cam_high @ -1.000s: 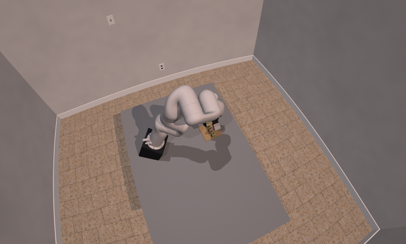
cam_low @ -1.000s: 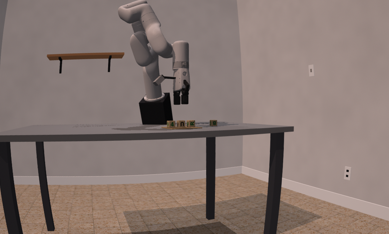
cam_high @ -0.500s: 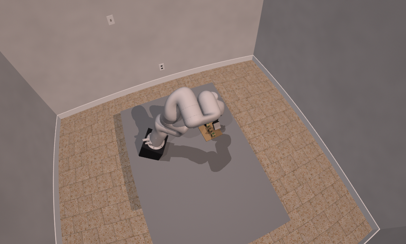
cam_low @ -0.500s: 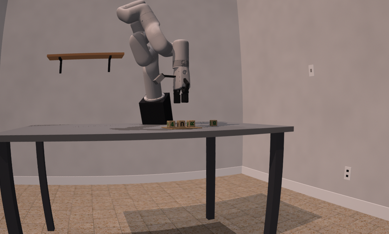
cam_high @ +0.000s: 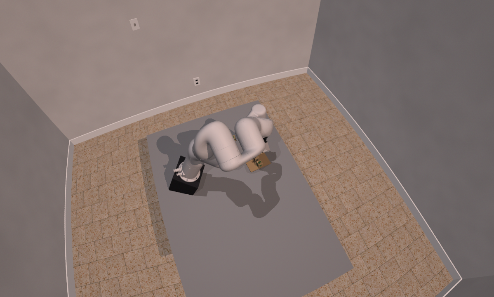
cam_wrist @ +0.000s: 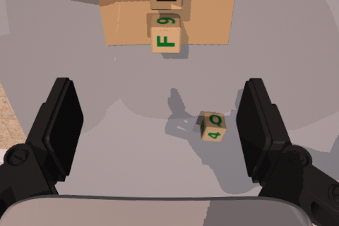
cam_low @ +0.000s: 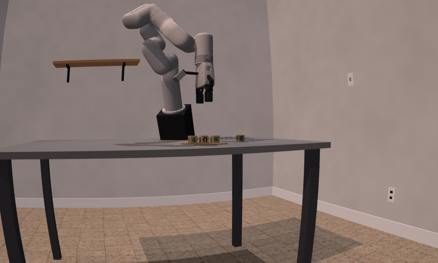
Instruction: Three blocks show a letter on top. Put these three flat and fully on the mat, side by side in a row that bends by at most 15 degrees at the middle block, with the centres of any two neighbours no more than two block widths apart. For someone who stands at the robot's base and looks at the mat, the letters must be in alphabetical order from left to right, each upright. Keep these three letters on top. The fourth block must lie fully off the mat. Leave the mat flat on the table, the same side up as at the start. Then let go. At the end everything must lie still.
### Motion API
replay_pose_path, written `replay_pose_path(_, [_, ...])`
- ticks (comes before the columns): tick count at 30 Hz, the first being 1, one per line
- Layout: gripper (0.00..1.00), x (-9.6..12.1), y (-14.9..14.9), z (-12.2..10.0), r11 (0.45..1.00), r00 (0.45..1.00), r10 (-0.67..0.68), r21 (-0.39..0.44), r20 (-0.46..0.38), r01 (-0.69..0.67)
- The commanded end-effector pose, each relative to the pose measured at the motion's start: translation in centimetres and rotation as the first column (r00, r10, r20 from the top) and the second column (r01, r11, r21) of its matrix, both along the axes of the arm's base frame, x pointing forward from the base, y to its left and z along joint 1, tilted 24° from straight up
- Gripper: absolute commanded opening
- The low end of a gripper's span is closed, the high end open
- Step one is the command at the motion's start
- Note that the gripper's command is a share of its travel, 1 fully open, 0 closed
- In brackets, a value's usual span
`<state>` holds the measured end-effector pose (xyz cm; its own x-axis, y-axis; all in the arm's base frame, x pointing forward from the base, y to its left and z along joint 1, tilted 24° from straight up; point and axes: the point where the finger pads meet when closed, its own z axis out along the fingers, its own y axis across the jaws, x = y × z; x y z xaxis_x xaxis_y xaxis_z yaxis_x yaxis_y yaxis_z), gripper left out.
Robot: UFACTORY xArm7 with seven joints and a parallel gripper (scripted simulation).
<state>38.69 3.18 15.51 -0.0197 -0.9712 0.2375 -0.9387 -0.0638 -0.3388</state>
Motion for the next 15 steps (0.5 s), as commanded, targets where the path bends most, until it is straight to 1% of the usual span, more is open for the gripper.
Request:
replay_pose_path(1, [1.0,-0.87,0.35,1.75,1.0,1.0,0.0,-0.002,-0.002,0.0])
replay_pose_path(5, [1.0,-1.06,0.47,2.26,1.0,1.0,0.0,-0.002,-0.002,0.0])
replay_pose_path(15, [1.0,-1.07,0.48,2.28,1.0,1.0,0.0,-0.002,-0.002,0.0])
